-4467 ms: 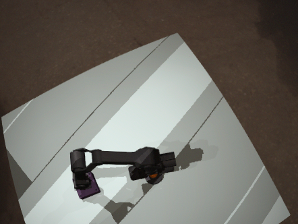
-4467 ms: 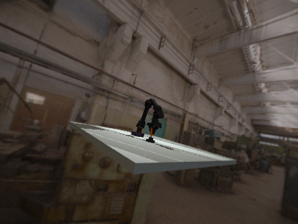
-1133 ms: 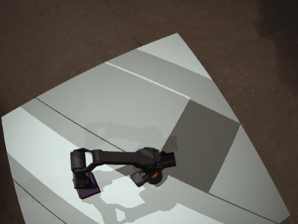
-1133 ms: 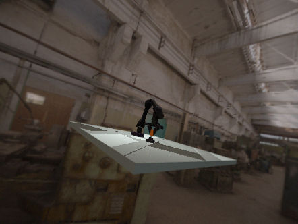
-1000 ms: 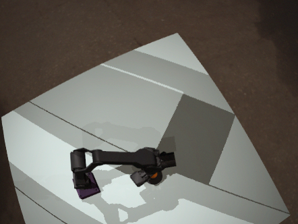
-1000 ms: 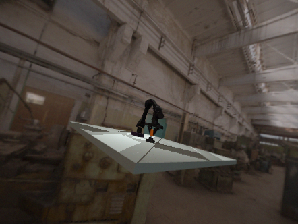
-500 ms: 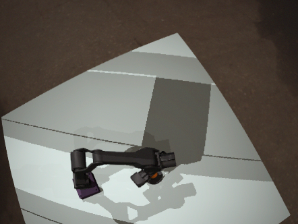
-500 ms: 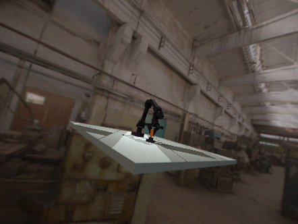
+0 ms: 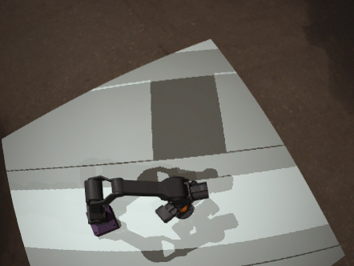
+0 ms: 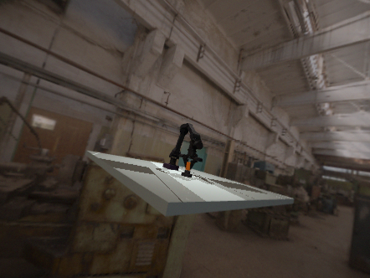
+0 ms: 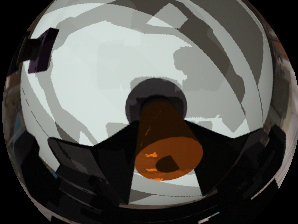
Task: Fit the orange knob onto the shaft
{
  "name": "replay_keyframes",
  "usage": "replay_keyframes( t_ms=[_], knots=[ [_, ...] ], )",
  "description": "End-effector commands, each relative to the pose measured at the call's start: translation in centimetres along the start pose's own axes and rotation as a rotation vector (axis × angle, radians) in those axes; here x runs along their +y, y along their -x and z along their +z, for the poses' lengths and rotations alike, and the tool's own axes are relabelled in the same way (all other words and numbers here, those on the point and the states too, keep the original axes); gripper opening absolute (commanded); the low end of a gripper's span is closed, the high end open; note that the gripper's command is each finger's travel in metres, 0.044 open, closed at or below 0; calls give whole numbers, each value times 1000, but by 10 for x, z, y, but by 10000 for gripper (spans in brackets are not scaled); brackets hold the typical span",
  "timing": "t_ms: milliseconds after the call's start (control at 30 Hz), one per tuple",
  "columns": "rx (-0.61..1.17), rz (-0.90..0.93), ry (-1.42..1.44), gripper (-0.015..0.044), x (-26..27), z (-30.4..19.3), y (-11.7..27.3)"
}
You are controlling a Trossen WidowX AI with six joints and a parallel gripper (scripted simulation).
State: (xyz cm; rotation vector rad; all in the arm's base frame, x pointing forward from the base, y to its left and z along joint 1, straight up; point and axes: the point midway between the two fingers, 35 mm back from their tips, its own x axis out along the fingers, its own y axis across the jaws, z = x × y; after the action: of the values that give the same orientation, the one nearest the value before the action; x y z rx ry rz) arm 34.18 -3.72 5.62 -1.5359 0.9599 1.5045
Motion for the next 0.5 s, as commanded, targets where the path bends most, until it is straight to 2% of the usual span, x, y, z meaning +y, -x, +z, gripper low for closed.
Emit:
replay_keyframes(
  t_ms=[0, 333, 467],
  knots=[
    [1, 0, -3, 0, 0, 0, -4],
    [0, 1, 0, 0, 0, 0, -4],
    [0, 1, 0, 105, 0, 0, -4]
  ],
)
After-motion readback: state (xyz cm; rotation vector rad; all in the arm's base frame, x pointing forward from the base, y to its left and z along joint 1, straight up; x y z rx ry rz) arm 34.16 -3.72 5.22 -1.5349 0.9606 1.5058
